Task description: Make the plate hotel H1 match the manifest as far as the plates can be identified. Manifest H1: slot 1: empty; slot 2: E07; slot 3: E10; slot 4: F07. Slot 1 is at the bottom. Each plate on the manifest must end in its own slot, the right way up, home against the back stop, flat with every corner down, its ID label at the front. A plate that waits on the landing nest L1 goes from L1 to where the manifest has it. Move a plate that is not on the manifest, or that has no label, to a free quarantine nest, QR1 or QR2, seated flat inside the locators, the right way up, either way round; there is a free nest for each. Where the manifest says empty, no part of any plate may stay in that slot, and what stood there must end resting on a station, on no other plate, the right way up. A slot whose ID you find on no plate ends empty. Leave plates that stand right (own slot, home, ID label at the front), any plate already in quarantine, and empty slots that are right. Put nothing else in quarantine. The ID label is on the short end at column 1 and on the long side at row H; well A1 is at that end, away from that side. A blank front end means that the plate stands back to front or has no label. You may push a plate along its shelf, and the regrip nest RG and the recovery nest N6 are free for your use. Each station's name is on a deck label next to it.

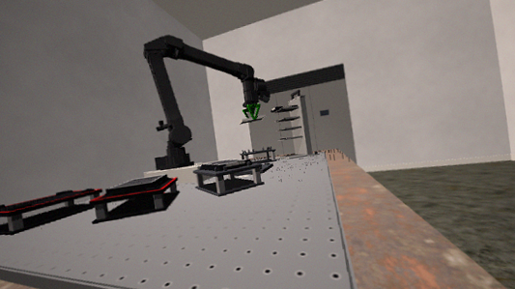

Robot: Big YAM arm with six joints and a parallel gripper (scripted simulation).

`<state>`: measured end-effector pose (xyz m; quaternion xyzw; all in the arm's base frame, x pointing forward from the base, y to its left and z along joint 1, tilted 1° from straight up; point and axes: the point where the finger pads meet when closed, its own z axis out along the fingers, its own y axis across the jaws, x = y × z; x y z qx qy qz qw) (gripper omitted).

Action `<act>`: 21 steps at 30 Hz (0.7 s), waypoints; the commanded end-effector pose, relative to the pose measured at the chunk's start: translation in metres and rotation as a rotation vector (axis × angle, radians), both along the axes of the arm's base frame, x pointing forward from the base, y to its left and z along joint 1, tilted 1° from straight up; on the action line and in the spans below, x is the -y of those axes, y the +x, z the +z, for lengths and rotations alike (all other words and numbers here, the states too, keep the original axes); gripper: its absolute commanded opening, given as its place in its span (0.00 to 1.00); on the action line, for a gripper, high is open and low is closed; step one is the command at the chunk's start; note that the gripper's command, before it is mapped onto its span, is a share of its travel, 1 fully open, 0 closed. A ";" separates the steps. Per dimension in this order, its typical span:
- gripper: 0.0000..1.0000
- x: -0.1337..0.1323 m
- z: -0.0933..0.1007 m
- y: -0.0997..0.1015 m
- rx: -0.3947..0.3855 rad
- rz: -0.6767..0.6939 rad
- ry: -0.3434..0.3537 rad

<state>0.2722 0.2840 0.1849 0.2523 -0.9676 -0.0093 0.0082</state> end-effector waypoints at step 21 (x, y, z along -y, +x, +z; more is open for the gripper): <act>0.86 0.042 0.032 0.025 0.026 -0.238 0.025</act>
